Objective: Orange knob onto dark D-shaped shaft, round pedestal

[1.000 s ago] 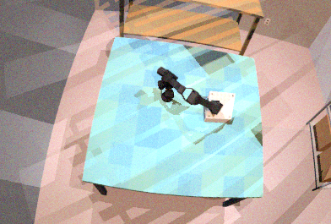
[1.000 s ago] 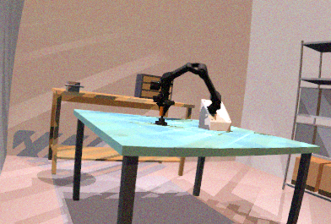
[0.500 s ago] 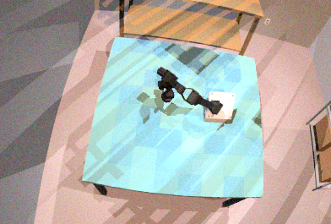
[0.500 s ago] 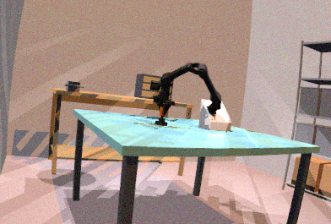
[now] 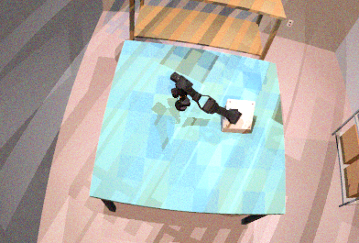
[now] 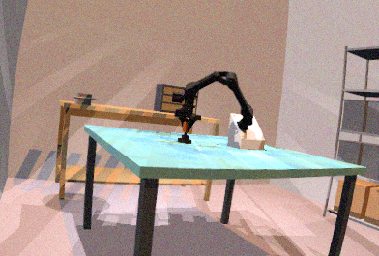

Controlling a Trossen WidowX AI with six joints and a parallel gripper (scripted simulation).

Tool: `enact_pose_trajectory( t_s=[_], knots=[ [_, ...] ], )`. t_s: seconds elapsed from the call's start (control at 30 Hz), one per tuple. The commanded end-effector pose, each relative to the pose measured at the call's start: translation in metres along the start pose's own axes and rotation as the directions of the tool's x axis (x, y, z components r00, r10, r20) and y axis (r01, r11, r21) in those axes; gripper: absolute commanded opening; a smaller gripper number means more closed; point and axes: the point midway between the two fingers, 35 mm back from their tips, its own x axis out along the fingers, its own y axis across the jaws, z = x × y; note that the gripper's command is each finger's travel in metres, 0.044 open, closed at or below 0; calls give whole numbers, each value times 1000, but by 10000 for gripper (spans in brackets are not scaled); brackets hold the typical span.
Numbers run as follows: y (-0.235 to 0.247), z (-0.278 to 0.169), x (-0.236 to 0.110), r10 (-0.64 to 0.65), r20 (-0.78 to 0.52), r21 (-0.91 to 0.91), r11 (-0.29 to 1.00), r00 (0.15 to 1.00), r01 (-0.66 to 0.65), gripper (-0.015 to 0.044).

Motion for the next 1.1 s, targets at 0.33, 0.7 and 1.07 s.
enact_pose_trajectory(
  t_s=[0.33,0.7,1.07],
  knots=[
    [1,-1,3,1,2,-110,994,1000,-1,0],
    [1,0,4,1,2,-110,994,1000,-1,0],
    [0,1,-1,1,2,-195,981,1000,0,0]
  ],
)
